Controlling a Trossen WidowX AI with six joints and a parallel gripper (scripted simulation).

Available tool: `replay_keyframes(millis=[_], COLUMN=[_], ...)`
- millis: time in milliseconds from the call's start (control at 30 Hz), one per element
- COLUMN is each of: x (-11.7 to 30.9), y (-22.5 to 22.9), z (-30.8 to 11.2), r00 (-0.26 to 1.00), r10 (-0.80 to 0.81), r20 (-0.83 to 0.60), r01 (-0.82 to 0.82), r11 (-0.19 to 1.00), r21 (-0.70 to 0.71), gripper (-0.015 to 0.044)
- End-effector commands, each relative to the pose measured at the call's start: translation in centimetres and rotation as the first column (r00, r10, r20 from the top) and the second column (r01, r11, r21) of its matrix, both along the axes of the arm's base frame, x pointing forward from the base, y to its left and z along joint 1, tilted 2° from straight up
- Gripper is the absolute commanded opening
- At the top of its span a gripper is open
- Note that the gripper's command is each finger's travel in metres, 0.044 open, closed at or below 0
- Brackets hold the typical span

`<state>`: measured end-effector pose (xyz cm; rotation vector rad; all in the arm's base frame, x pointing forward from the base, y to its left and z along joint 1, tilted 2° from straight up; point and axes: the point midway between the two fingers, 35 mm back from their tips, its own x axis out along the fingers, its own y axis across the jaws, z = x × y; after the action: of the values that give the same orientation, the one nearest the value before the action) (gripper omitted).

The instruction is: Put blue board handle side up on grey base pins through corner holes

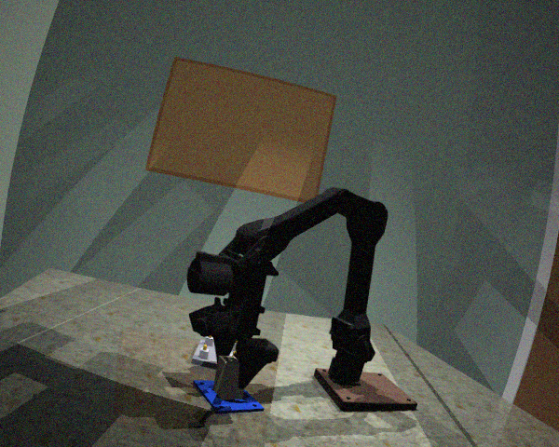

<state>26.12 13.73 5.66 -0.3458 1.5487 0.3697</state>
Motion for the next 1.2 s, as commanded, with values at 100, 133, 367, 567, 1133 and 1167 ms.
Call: replay_keyframes(millis=[100,133,367,567,1133,1167], x=[0.0,-0.1,-0.1,-0.1,0.1,0.2], y=[-0.1,-0.2,-0.2,-0.2,0.0,0.0], z=[-1.1,-1.2,-1.5,-1.5,0.4,0.6], r00=[1.000,1.000,1.000,1.000,1.000,1.000], r10=[-0.004,-0.004,-0.004,-0.004,-0.004,-0.004], r20=[0.004,0.004,0.004,0.004,0.004,0.004], r01=[0.004,0.004,0.004,0.004,0.004,0.004], r11=[1.000,1.000,1.000,1.000,1.000,1.000], r21=[-0.005,-0.005,-0.005,-0.005,-0.005,-0.005], gripper=[0.0440,0.0440,0.0335,0.0197,0.0000,0.0000])
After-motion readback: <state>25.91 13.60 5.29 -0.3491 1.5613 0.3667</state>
